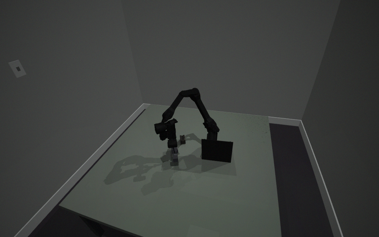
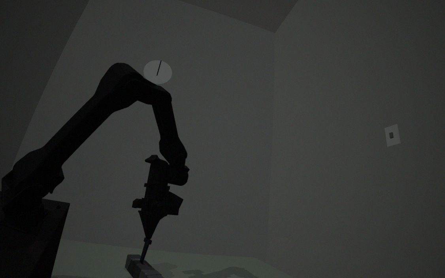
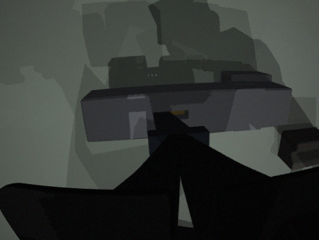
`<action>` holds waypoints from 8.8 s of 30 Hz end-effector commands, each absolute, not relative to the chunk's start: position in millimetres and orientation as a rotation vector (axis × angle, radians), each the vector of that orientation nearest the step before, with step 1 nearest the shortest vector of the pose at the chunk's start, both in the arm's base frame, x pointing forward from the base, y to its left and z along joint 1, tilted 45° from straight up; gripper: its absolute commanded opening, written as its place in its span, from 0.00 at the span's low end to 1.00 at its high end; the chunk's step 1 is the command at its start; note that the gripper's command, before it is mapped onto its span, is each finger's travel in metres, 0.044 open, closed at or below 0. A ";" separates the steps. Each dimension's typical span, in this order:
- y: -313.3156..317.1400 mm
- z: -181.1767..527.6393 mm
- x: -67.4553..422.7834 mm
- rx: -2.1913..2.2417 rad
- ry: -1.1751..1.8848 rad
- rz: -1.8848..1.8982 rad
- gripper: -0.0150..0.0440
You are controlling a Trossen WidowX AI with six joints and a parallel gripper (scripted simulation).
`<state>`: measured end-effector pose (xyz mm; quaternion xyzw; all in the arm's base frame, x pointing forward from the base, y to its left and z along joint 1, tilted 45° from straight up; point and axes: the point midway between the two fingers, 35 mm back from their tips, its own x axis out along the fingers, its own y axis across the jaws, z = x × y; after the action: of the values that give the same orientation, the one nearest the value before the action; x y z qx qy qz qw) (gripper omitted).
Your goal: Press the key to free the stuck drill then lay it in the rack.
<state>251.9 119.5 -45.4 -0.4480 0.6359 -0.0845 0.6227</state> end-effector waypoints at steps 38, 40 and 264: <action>100.2 -57.5 248.9 -1.032 1.480 -0.208 0.25; 99.5 -58.0 249.1 -1.032 1.480 -0.208 0.25; -69.9 -16.3 349.5 -2.209 1.525 1.130 1.00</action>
<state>351.2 -70.5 -14.1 -0.7545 0.5199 0.3840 0.1140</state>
